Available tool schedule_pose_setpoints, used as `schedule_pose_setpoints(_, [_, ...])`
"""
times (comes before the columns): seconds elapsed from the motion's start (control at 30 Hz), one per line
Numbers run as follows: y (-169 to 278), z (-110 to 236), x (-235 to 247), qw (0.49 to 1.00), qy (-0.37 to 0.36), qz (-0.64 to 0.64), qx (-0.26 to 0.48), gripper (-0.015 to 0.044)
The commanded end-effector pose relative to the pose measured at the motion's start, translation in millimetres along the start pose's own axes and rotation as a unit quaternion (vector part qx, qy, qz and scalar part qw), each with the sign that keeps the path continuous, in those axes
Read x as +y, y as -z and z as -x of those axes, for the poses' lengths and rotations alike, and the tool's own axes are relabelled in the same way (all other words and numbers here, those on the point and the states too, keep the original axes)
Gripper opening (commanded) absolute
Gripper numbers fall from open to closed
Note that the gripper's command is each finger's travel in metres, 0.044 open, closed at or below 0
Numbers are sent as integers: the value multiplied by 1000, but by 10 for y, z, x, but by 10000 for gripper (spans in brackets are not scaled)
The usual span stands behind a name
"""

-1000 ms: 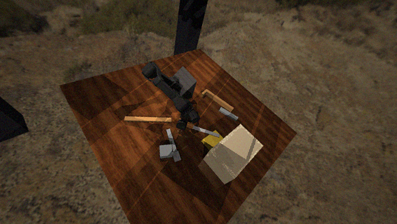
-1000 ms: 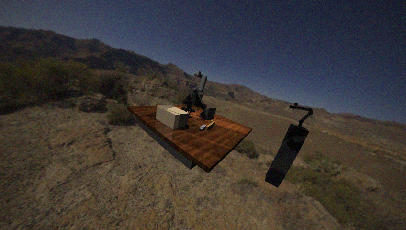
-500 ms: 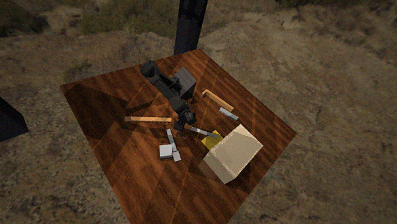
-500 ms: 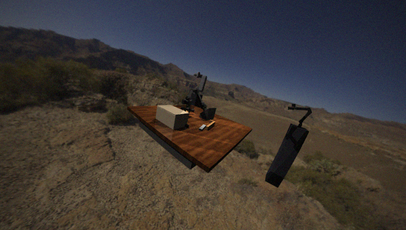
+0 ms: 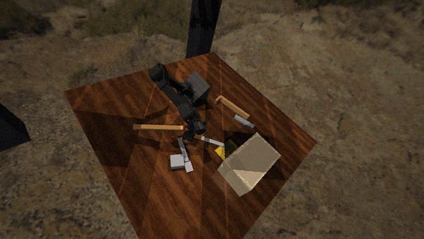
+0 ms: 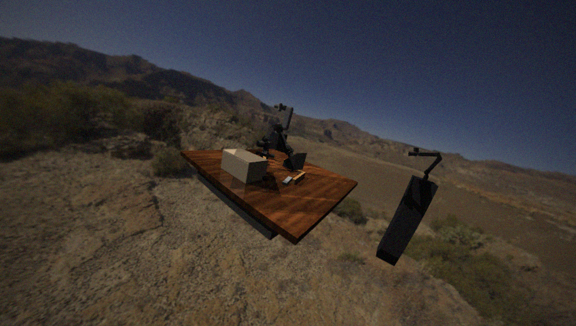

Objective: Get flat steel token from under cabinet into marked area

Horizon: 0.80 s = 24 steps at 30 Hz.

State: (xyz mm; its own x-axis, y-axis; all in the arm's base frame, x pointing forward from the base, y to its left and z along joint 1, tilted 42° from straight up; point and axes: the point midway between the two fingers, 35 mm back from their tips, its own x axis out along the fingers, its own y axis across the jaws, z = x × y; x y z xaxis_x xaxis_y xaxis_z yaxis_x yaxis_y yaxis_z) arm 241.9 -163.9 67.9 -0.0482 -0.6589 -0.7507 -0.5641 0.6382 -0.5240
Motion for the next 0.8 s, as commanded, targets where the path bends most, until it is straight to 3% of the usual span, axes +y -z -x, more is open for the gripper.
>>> schedule_pose_setpoints(0.0, [54,20,-97,1000,6,-7,0,0])
schedule_pose_setpoints(0.77, [249,27,-351,1000,7,-7,1,0])
